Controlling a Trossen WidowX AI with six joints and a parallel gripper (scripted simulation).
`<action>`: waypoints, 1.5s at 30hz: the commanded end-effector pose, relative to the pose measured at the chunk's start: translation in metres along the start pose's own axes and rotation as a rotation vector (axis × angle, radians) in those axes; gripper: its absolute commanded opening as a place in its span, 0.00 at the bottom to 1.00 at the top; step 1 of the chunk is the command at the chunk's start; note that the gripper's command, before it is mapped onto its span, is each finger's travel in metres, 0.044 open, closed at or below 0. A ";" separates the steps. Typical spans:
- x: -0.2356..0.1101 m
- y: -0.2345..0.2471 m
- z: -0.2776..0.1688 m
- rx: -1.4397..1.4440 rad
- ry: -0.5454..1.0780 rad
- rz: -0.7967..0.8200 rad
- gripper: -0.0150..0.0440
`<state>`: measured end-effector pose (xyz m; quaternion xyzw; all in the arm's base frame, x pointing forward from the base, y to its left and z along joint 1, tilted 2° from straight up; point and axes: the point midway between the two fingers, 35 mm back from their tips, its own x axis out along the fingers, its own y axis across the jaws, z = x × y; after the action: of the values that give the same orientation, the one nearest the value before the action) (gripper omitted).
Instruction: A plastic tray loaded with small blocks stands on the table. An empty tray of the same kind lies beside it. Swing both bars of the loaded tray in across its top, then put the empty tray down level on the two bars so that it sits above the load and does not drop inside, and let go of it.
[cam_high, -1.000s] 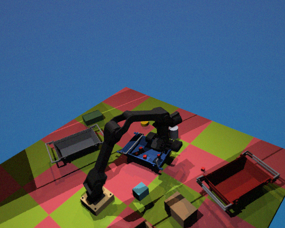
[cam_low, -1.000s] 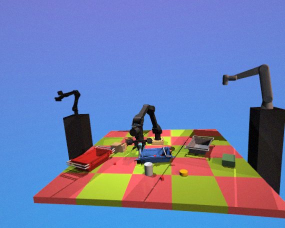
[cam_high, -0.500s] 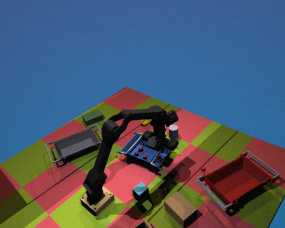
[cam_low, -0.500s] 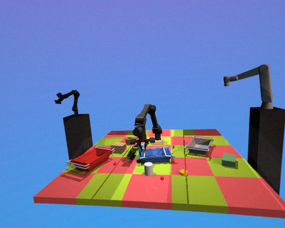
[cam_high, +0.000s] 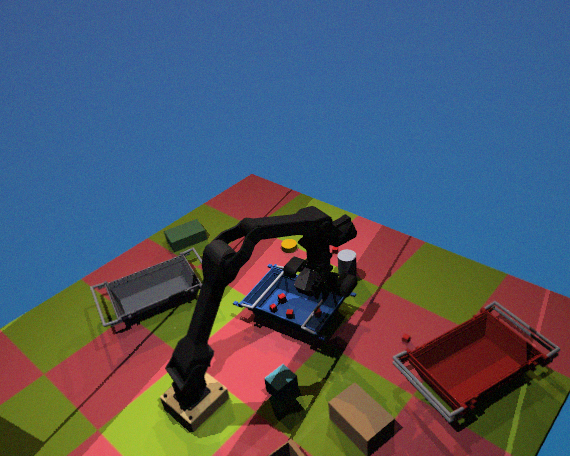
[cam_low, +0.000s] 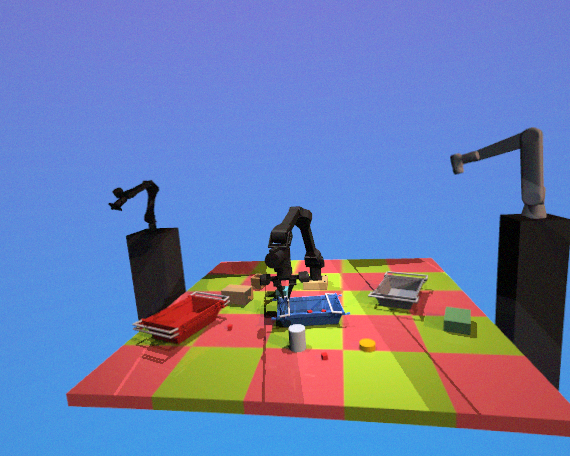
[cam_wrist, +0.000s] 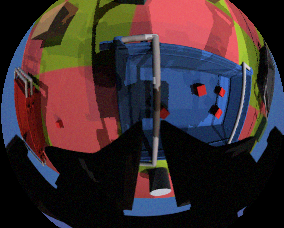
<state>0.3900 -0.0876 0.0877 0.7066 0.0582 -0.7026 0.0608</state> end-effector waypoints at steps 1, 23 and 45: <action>0.000 0.000 0.000 0.000 0.002 0.001 0.39; 0.000 0.000 0.000 0.000 0.000 0.000 0.25; 0.000 0.000 0.000 0.000 0.000 0.000 0.25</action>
<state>0.3900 -0.0876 0.0876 0.7065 0.0582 -0.7027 0.0608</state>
